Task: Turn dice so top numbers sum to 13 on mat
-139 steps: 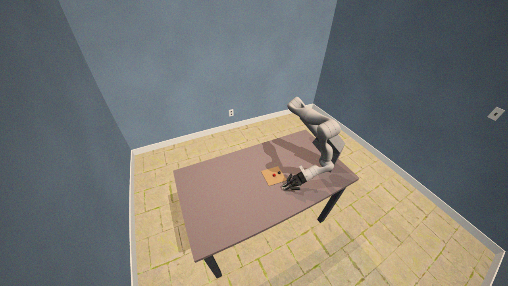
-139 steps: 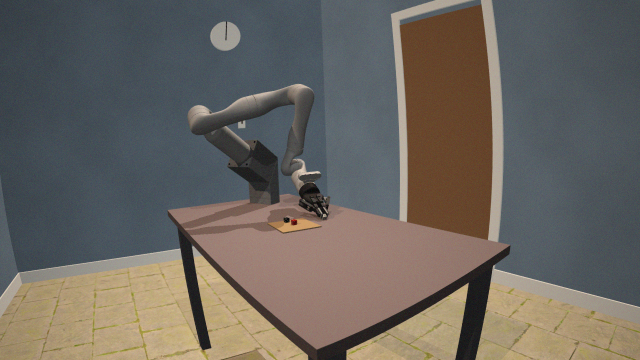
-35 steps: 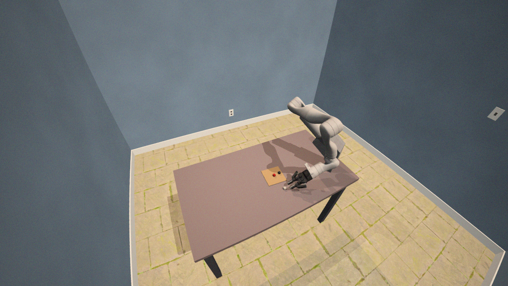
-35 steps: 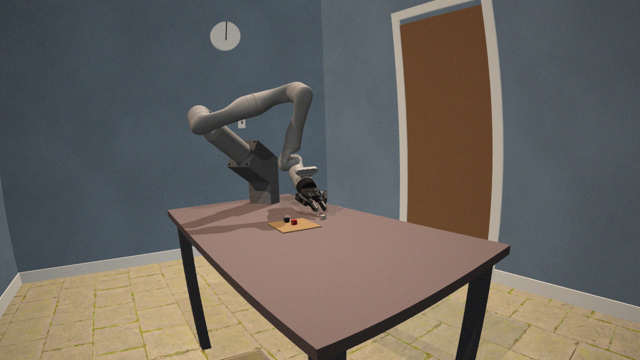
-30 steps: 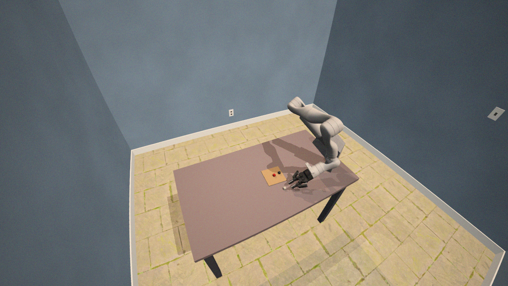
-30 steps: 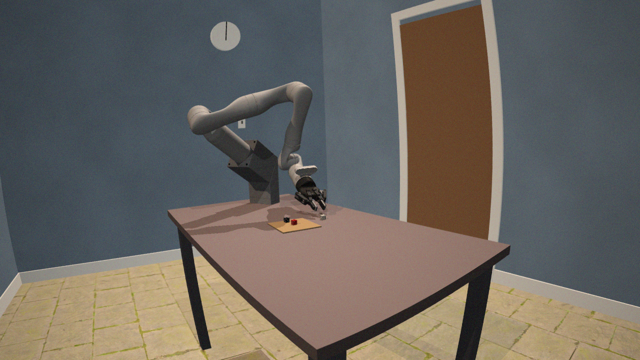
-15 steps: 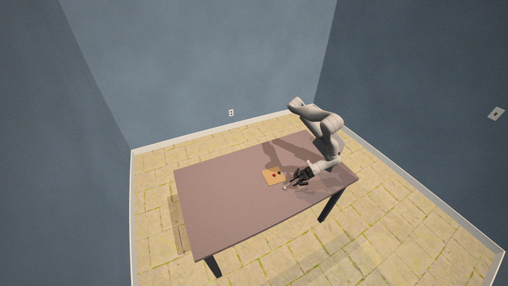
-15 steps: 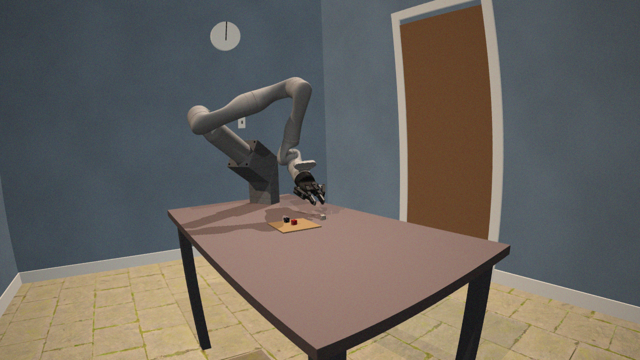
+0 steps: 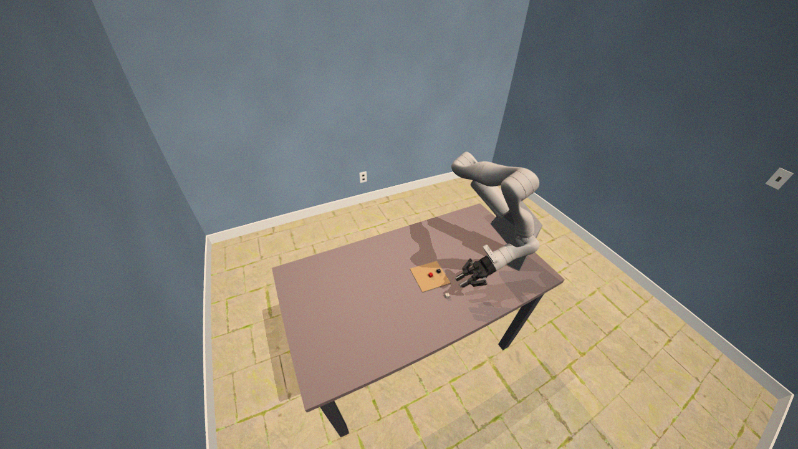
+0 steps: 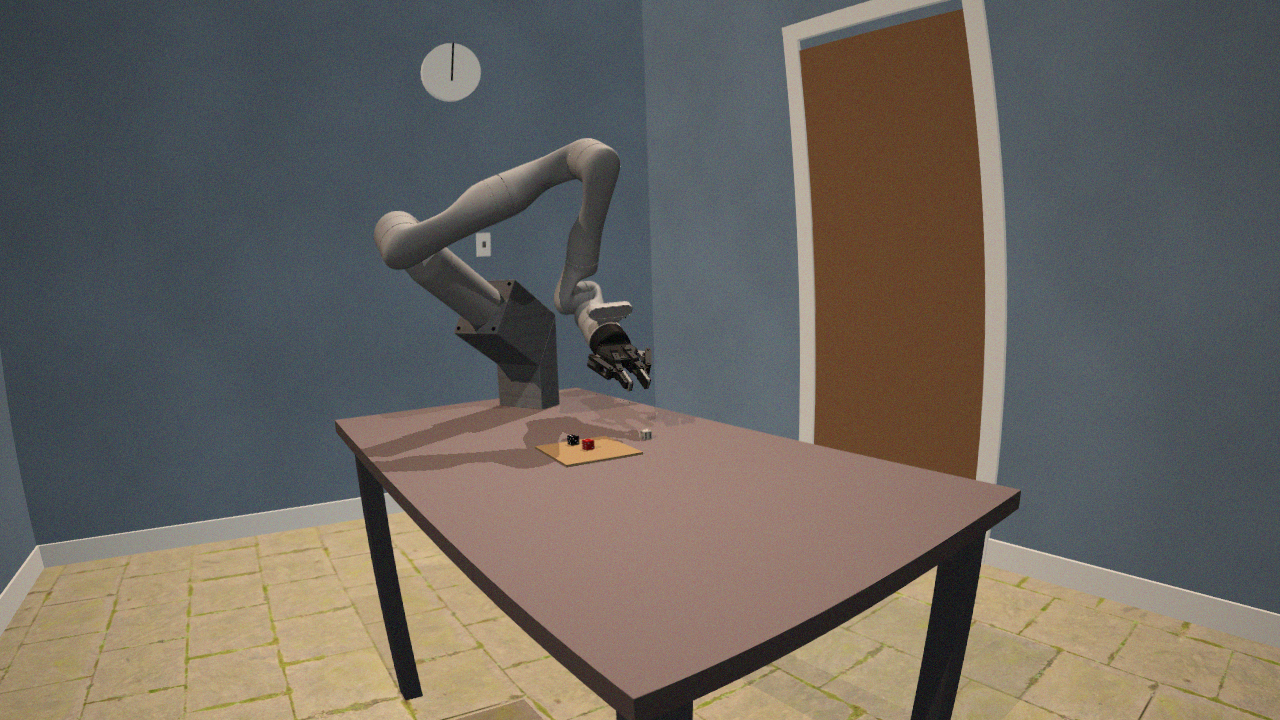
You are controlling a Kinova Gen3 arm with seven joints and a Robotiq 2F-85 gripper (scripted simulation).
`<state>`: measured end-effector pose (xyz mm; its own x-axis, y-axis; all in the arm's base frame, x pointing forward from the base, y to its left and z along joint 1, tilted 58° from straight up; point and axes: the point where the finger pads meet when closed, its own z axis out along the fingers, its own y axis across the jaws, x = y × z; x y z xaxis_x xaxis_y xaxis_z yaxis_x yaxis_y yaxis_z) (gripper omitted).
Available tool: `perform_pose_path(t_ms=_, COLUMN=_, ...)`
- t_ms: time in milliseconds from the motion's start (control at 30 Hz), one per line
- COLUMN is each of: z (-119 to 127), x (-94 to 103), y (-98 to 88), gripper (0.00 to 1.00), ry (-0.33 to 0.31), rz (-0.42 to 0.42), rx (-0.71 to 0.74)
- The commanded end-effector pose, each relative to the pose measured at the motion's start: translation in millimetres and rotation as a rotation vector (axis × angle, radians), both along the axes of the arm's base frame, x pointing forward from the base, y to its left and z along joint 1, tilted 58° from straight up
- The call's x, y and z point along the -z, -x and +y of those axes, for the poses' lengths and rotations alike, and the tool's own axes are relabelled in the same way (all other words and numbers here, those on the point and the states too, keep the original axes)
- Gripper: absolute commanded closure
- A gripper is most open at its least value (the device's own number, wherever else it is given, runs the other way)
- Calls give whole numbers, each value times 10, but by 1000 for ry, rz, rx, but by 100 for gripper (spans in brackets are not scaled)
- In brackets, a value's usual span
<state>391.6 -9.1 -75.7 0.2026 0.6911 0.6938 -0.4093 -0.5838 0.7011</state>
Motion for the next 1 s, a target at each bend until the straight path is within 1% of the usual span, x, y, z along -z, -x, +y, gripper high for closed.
perform_pose_path(t_ms=0, z=25, x=-39, y=17, gripper=69, ry=11, rz=-1, rx=5)
perform_pose_path(t_ms=200, z=11, x=-43, y=19, gripper=69, ry=8, rz=7, rx=41)
perform_pose_path(t_ms=367, z=-17, x=-51, y=25, gripper=69, ry=-1, rz=30, rx=123)
perform_pose_path(t_ms=433, z=-17, x=-51, y=25, gripper=69, ry=-1, rz=30, rx=123)
perform_pose_path(t_ms=500, z=-30, x=-56, y=28, gripper=69, ry=-7, rz=46, rx=170)
perform_pose_path(t_ms=700, z=-57, x=-73, y=34, gripper=69, ry=-44, rz=121, rx=342)
perform_pose_path(t_ms=933, z=-21, x=-116, y=5, gripper=69, ry=-127, rz=262, rx=550)
perform_pose_path(t_ms=967, z=-21, x=-116, y=5, gripper=69, ry=-127, rz=262, rx=550)
